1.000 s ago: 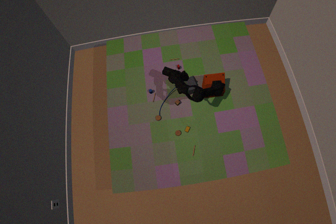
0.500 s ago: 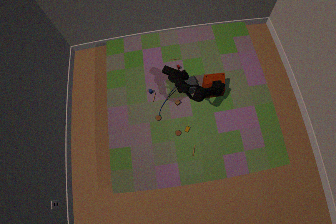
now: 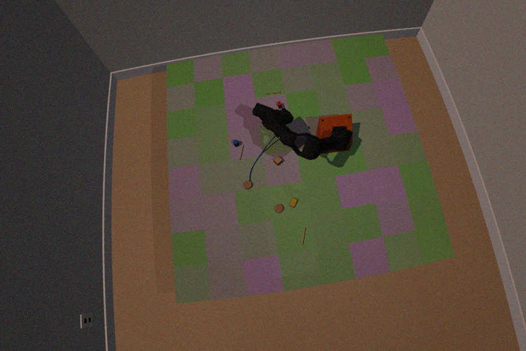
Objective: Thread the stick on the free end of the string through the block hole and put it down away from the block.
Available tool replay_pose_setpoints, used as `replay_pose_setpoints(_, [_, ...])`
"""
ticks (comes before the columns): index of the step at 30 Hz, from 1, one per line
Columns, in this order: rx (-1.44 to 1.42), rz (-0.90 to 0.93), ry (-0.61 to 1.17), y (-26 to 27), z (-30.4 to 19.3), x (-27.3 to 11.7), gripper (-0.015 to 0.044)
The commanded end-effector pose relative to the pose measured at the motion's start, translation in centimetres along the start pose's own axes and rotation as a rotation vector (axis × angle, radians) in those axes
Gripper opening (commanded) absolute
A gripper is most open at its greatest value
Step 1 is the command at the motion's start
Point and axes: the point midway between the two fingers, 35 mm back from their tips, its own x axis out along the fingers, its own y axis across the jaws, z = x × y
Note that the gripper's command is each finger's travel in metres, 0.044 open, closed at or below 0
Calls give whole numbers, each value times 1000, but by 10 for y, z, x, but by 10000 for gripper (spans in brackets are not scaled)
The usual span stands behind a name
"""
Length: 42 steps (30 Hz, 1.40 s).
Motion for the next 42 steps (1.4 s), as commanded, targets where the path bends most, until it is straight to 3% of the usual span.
replay_pose_setpoints(1, [-140,1,3,3,-5,0,0])
replay_pose_setpoints(42, [-1648,7,-8,19,-45,-3,0])
